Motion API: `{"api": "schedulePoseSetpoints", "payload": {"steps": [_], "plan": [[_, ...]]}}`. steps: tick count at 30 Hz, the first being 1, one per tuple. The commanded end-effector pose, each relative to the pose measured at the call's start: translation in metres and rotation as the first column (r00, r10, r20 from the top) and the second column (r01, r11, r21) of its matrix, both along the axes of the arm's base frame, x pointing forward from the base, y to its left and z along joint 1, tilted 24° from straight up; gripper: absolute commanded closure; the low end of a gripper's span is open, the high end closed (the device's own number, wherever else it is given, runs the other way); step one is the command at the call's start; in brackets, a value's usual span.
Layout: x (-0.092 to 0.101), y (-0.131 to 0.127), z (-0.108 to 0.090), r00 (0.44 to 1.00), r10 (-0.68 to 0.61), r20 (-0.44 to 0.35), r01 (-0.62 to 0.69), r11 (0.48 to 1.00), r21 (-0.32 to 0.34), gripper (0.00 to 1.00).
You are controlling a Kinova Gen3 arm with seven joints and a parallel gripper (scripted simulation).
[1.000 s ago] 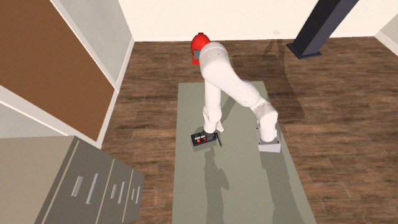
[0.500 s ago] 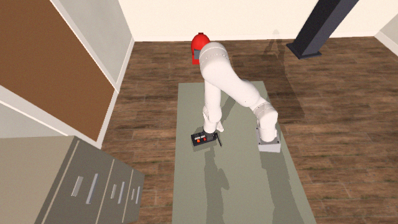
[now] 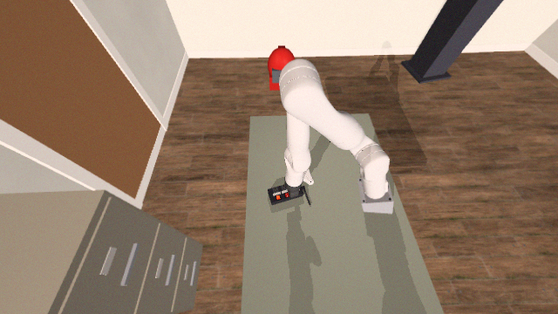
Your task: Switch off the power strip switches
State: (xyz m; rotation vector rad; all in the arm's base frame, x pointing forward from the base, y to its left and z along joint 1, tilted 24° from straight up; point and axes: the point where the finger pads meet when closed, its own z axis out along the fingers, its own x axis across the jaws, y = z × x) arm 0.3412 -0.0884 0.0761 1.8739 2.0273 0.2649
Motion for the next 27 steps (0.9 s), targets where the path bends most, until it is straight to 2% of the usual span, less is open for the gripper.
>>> {"api": "schedulePoseSetpoints", "payload": {"steps": [1,12,22,27], "plan": [[0.0,-0.001,-0.002,1.0,0.005,-0.002,-0.005,1.0,-0.003,1.0],[-0.001,0.0,0.0,1.0,0.005,-0.002,-0.005,1.0,-0.003,1.0],[-0.01,0.001,0.026,1.0,0.003,-0.002,-0.003,1.0,-0.007,1.0],[-0.013,0.002,0.032,1.0,0.003,-0.001,-0.003,1.0,-0.008,1.0]]}}
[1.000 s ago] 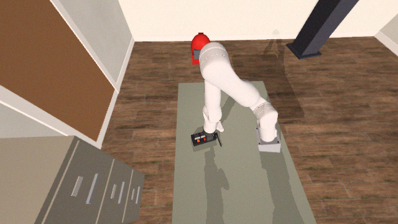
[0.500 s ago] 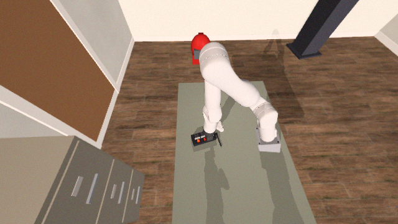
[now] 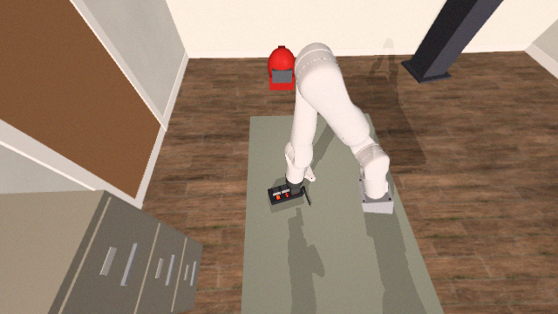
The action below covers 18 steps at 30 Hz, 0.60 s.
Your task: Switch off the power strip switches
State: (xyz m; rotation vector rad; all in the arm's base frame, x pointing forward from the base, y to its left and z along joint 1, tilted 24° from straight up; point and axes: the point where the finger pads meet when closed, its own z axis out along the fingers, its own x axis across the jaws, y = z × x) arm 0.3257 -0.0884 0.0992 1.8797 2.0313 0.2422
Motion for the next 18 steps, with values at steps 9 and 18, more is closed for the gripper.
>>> {"api": "schedulePoseSetpoints", "payload": {"steps": [9,18], "plan": [[0.0009,0.002,0.0134,1.0,0.007,0.013,-0.007,1.0,0.0,1.0],[0.0008,0.002,0.013,1.0,0.006,0.012,-0.007,1.0,0.001,1.0]]}}
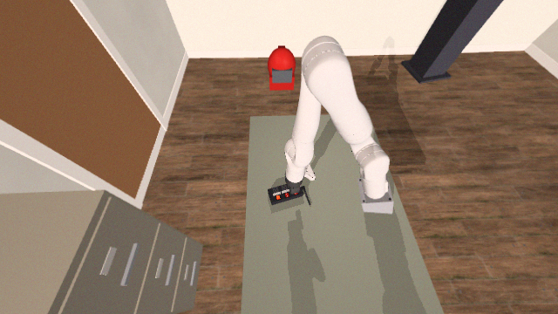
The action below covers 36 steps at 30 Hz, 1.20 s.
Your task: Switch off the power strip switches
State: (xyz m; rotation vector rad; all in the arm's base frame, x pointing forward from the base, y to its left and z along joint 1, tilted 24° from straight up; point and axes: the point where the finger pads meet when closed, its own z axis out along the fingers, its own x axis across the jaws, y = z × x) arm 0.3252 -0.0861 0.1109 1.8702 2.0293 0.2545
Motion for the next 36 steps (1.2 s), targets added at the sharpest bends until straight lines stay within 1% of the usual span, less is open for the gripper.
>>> {"api": "schedulePoseSetpoints", "payload": {"steps": [1,6,7,20,28,30,36], "plan": [[0.001,0.0,0.001,1.0,0.002,0.001,-0.002,1.0,-0.001,1.0],[0.001,0.0,0.001,1.0,0.002,0.001,-0.002,1.0,-0.001,1.0],[0.001,0.0,0.001,1.0,0.002,0.001,-0.002,1.0,-0.001,0.0],[-0.001,0.0,0.007,1.0,0.001,0.002,-0.001,1.0,-0.001,0.0],[-0.007,0.002,0.021,1.0,0.001,0.002,-0.001,1.0,-0.001,0.0],[-0.007,0.002,0.021,1.0,0.001,0.002,-0.001,1.0,-0.001,0.0],[-0.013,0.005,0.036,1.0,0.002,0.001,-0.002,1.0,0.002,0.0]]}}
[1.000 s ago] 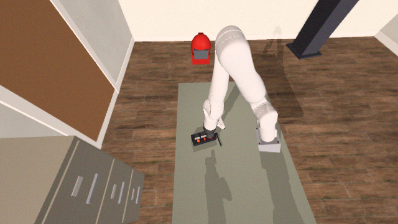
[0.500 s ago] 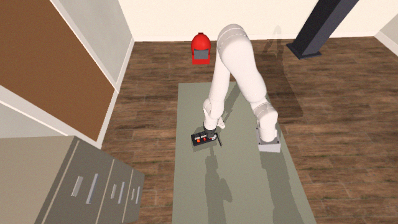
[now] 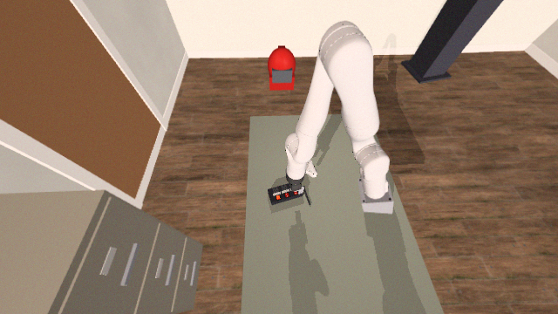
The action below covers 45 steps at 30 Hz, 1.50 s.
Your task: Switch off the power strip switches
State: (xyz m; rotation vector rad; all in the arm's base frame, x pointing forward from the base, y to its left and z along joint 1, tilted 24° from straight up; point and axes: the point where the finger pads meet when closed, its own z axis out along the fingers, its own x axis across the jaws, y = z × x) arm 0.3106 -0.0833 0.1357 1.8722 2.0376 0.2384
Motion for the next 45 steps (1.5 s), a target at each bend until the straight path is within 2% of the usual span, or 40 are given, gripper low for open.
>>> {"api": "schedulePoseSetpoints", "payload": {"steps": [1,9,21,45], "plan": [[0.0,0.002,0.014,1.0,0.005,0.013,-0.005,1.0,0.006,0.0],[-0.012,0.006,0.042,1.0,0.006,0.013,-0.006,1.0,0.007,0.0],[-0.022,0.009,0.064,1.0,0.006,0.013,-0.006,1.0,0.007,0.0],[-0.02,0.01,0.068,1.0,0.008,0.02,-0.008,1.0,0.008,0.0]]}}
